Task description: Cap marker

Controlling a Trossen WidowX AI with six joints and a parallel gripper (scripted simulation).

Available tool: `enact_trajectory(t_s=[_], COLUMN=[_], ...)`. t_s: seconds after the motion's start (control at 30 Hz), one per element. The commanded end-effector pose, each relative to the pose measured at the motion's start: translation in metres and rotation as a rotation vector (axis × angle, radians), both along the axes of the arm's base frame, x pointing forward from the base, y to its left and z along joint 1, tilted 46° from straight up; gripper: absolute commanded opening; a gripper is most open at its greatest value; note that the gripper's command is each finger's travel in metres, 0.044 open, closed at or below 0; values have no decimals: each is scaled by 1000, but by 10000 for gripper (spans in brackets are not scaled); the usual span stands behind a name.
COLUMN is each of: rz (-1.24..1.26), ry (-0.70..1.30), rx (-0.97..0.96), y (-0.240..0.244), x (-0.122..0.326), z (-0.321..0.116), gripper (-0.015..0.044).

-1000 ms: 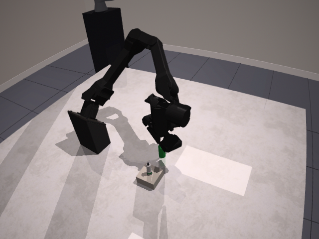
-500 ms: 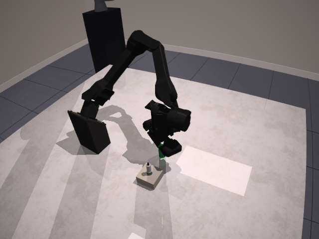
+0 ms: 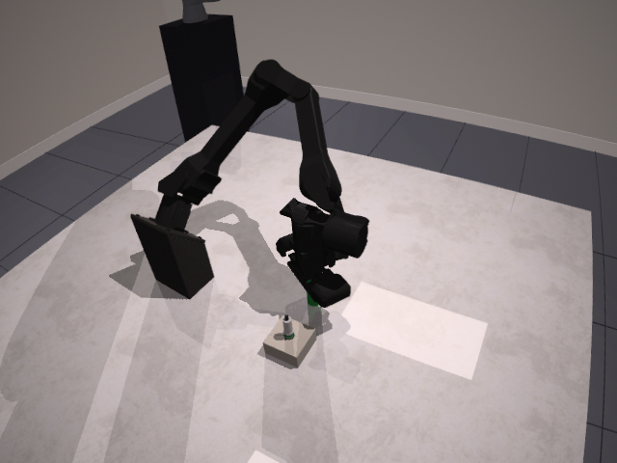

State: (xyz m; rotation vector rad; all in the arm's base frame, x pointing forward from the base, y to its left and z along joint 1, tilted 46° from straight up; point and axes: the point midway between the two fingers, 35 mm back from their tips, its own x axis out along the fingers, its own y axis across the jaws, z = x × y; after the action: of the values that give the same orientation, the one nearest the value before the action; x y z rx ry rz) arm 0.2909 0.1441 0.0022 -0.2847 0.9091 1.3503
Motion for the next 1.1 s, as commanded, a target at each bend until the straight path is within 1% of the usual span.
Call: enact_trajectory(t_s=[0.0,0.03,0.1,0.8,0.93,1.07], rz=[-2,-2,-2,-3,-3,-14], ry=[2,2,2,1,2,9], rx=[4,4,4,1,1,-4], y=[1,1,-1,-42,-44,-56], x=[0,0,1,3,4,9], z=[0,0,1,40,41,36], gripper=[59,52,0,0,0,0])
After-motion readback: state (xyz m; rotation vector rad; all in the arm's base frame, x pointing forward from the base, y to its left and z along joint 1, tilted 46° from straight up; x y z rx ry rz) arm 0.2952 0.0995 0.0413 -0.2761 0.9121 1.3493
